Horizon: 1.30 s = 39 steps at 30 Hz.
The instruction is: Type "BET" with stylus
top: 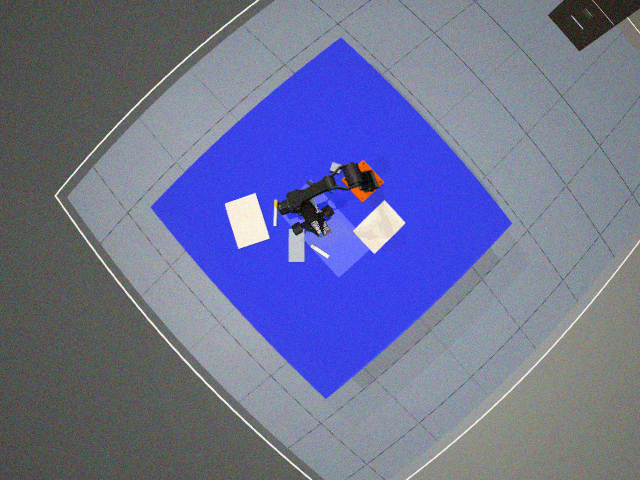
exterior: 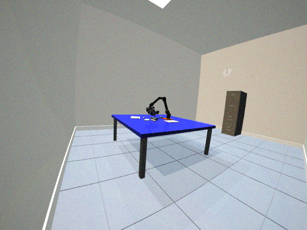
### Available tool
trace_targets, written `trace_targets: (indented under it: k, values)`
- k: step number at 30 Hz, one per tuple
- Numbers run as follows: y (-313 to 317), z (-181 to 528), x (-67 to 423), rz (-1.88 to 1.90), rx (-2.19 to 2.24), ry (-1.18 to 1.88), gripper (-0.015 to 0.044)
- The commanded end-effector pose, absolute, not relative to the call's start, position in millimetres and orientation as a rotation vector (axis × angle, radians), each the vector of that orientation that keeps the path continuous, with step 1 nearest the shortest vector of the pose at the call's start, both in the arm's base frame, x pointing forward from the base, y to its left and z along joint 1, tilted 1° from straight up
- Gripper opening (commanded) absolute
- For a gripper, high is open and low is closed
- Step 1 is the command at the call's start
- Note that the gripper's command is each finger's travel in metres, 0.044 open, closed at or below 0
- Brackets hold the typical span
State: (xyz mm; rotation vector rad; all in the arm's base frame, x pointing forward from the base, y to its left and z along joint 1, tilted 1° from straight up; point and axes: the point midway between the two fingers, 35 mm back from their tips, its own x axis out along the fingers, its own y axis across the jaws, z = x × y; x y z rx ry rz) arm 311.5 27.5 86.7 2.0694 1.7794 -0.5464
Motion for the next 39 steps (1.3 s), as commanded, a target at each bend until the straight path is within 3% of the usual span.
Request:
trace_targets:
  k: [1,39]
  values:
    - [28,84,311,-0.544,2.073,1.783,0.0081]
    - [28,77,312,-0.544,2.073,1.783,0.0081]
